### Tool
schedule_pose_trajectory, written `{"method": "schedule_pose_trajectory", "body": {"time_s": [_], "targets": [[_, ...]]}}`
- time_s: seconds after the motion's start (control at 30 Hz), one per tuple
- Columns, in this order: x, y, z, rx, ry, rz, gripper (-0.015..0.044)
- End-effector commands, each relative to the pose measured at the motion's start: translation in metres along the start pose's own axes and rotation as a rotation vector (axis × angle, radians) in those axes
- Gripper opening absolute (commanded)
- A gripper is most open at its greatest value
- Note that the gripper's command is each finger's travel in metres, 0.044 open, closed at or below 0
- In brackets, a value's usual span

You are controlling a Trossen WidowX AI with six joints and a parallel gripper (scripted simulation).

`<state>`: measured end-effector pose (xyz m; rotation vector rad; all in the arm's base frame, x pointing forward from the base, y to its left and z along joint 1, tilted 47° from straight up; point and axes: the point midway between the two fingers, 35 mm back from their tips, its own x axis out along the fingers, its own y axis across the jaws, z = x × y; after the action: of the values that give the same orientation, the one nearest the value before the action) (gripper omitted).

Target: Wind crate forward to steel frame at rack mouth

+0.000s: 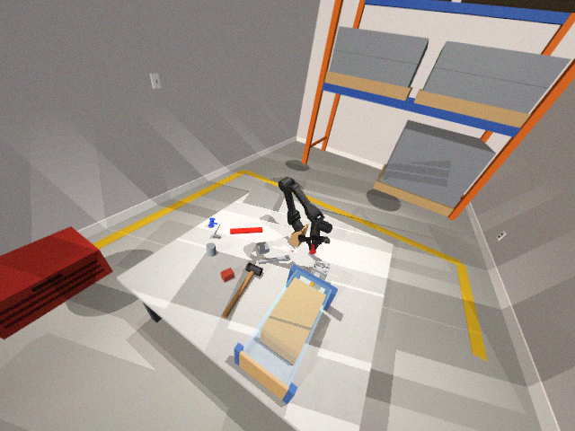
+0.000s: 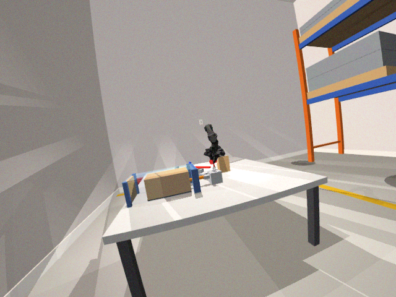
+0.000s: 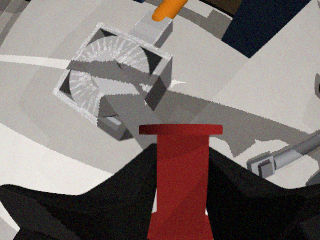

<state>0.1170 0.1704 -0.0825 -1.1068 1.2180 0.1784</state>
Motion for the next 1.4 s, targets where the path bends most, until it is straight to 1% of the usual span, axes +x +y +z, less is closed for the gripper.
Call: {"method": "schedule_pose_trajectory", "body": {"time_s": [0.0,1.37], "targets": [[0.006,-0.013,0.012,0.020,-0.021,-0.033,0.0000],[0.028,-0.037,0.063,0.022,-0.023,-0.036,0.0000]]}}
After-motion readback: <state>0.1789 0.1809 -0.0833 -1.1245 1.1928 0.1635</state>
